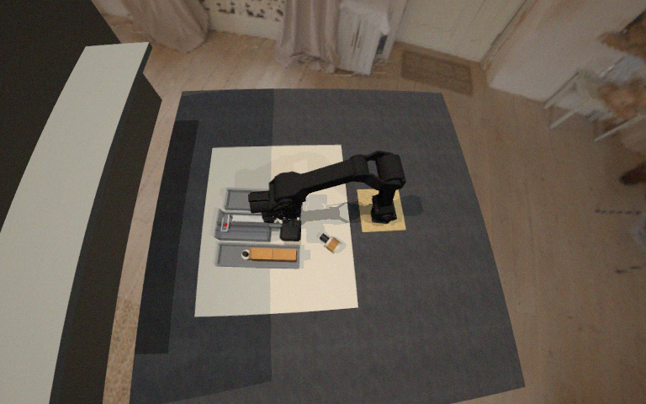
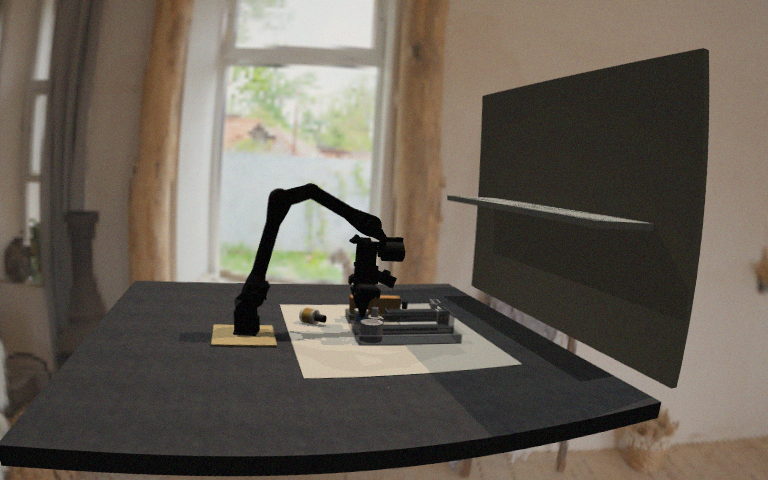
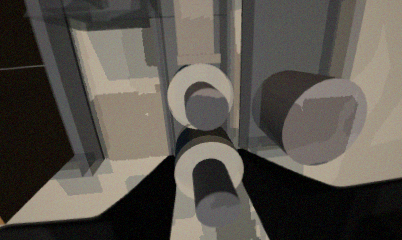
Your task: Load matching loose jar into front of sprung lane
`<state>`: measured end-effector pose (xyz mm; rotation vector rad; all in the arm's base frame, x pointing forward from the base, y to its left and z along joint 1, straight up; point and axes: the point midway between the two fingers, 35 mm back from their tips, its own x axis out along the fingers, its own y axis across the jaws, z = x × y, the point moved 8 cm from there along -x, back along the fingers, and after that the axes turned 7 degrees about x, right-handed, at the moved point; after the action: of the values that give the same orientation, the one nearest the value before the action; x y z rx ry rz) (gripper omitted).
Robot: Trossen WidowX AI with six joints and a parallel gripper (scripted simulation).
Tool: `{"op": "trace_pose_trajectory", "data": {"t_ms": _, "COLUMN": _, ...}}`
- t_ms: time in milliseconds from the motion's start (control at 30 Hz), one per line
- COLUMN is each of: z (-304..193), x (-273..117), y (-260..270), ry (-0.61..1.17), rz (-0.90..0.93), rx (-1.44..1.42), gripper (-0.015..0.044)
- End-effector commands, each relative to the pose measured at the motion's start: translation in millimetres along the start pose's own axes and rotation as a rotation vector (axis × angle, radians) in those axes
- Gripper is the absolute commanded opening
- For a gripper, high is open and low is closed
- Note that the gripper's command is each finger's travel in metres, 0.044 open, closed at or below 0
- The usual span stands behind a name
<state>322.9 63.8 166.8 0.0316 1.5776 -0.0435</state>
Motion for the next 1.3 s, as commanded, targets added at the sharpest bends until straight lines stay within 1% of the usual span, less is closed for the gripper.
{"op": "trace_pose_trajectory", "data": {"t_ms": 0, "z": 5.8, "x": -5.4, "y": 1.3, "ry": -0.033, "rz": 0.011, "rx": -0.005, "gripper": 0.0}}
{"op": "trace_pose_trajectory", "data": {"t_ms": 1267, "z": 8.8, "x": -4.5, "y": 1.7, "ry": -0.034, "rz": 0.011, "rx": -0.005, "gripper": 0.0}}
